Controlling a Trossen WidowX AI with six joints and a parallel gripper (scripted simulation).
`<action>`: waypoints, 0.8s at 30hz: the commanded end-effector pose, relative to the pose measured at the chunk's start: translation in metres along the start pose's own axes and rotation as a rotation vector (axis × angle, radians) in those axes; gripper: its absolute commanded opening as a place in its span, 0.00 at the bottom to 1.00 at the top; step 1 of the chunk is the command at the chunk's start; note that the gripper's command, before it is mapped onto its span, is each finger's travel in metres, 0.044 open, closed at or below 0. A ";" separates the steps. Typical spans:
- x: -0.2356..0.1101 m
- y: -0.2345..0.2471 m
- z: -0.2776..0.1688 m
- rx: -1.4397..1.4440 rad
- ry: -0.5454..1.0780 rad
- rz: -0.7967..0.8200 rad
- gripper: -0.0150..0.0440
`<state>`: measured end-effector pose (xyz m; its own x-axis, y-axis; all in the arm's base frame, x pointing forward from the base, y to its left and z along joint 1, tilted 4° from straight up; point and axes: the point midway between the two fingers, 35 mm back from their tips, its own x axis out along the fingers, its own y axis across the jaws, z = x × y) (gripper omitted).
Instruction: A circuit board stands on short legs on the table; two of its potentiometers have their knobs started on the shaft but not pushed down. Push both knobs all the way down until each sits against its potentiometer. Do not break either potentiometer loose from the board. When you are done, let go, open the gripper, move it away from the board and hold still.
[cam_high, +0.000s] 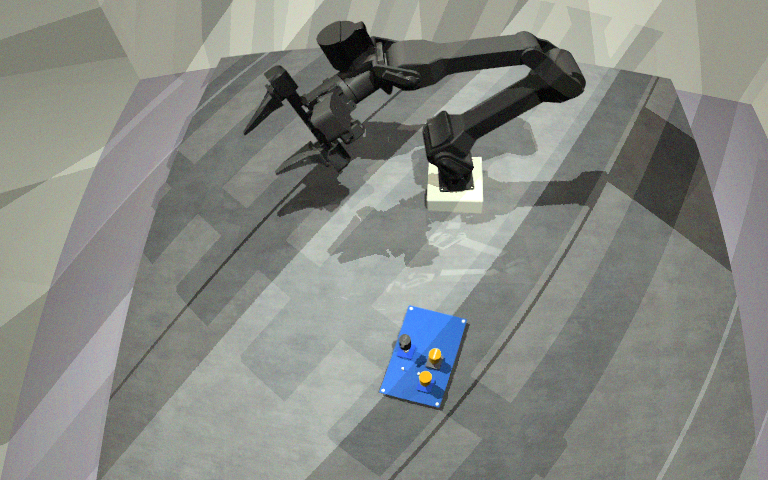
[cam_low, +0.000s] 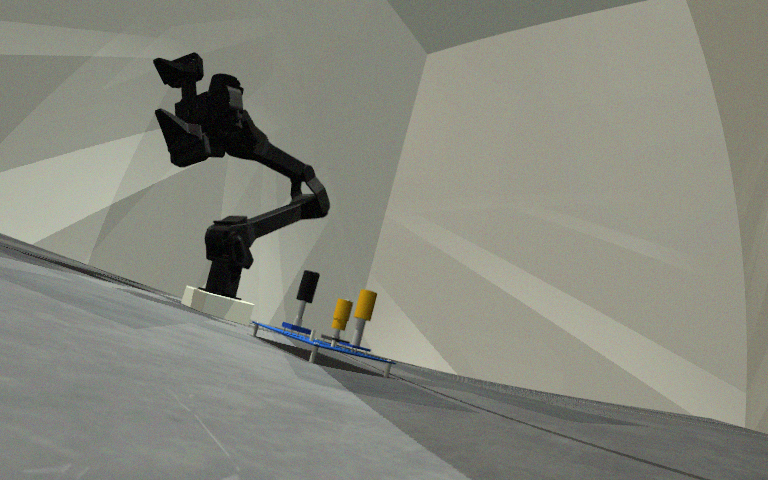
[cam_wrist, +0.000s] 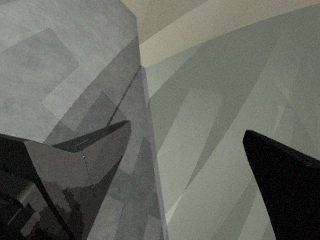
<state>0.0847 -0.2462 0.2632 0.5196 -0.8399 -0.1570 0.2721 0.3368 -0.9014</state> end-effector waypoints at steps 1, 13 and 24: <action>0.001 0.000 0.000 0.001 -0.001 0.004 0.89; 0.035 0.028 0.033 0.015 -0.035 0.295 0.35; 0.057 0.067 0.073 -0.055 -0.058 0.588 0.25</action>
<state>0.1751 -0.2450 0.2336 0.6268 -0.5602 -0.5415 -0.0313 0.6763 -0.7360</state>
